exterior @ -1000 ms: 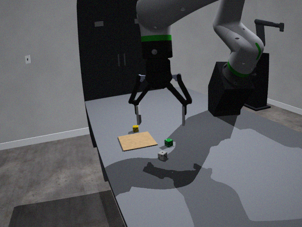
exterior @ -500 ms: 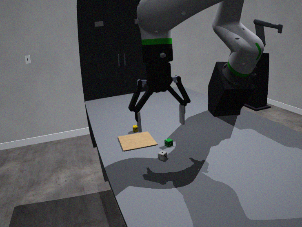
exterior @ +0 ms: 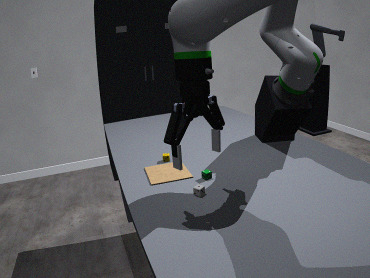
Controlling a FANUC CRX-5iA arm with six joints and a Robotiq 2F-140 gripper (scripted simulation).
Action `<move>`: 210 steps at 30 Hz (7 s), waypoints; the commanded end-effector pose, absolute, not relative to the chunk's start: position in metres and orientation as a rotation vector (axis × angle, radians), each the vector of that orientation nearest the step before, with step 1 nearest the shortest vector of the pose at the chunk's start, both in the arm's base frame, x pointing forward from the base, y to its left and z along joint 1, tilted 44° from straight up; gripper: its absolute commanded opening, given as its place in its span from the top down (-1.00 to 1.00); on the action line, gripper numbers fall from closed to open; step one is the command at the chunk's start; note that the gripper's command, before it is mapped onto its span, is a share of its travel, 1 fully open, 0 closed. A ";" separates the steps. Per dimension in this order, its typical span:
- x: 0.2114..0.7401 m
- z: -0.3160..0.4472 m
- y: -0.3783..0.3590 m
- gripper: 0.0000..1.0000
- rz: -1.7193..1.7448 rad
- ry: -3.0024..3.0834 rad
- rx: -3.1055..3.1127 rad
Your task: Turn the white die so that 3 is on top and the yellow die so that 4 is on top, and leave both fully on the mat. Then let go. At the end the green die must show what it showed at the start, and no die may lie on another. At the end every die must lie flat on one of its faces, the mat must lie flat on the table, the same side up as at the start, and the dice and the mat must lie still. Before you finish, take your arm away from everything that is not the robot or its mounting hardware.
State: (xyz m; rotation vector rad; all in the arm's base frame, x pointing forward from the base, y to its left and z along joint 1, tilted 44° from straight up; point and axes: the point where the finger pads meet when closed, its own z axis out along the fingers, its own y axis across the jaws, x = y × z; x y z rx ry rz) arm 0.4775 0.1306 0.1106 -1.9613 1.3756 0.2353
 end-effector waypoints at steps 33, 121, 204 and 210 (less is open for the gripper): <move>0.478 0.108 0.133 0.51 0.164 1.204 -2.048; 0.491 0.070 0.166 0.51 0.164 1.203 -2.048; 0.498 0.049 0.185 0.51 0.164 1.203 -2.048; 0.498 0.049 0.185 0.75 0.164 1.203 -2.048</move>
